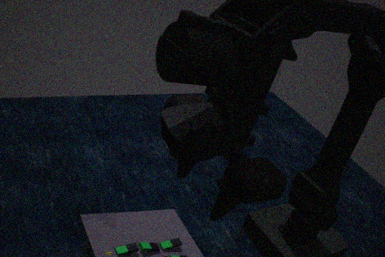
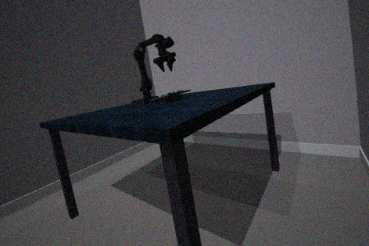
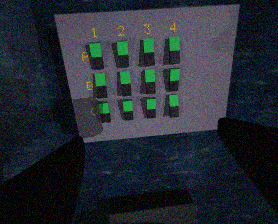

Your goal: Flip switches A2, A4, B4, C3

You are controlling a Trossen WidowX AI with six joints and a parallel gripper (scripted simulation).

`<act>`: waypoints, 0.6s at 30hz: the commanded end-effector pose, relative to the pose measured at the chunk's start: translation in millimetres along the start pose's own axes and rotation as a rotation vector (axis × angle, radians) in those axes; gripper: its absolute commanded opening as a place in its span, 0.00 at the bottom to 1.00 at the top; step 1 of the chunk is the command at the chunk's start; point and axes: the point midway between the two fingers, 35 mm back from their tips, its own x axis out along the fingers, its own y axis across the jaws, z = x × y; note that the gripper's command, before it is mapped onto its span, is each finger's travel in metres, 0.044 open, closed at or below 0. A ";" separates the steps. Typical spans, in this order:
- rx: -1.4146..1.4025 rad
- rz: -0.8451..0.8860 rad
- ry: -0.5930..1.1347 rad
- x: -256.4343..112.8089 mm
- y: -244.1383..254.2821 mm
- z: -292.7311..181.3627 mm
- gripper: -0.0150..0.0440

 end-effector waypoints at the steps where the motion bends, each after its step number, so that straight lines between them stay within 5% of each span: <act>1: 0.001 -0.001 0.000 3.7 0.3 2.5 0.89; 6: 0.027 -0.014 -0.010 89.0 9.0 43.0 0.67; 15: 0.029 -0.015 -0.010 94.3 9.7 44.6 0.26; 18: 0.029 -0.015 0.012 124.9 9.2 45.9 0.25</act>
